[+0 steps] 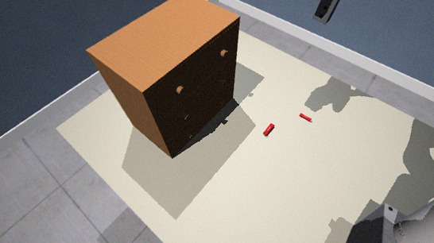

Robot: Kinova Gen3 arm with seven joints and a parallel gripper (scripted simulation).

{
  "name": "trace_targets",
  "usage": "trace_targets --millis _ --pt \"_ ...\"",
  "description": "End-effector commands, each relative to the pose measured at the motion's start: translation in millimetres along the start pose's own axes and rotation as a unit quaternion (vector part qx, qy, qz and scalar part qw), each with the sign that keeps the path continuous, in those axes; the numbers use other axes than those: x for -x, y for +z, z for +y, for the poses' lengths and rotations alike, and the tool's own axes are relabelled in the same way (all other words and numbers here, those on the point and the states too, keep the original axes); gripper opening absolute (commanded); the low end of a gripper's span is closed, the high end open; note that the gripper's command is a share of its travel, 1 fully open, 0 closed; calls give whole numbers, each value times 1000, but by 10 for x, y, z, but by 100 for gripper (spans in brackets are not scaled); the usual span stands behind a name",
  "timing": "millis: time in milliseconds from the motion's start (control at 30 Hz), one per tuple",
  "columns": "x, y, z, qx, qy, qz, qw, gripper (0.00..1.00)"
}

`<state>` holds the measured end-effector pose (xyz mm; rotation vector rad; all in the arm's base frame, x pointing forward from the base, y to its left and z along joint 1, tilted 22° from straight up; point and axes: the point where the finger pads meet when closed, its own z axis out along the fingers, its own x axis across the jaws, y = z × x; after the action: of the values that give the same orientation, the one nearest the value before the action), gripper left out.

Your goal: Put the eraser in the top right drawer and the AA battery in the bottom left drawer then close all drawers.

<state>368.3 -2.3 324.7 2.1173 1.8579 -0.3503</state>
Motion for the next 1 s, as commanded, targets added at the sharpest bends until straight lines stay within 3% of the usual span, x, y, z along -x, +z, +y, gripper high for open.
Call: trace_targets --millis 0,967 --pt "4 -6 -6 -10 -2 0 1000 0" --pt "4 -42 -30 -25 -2 0 1000 0"
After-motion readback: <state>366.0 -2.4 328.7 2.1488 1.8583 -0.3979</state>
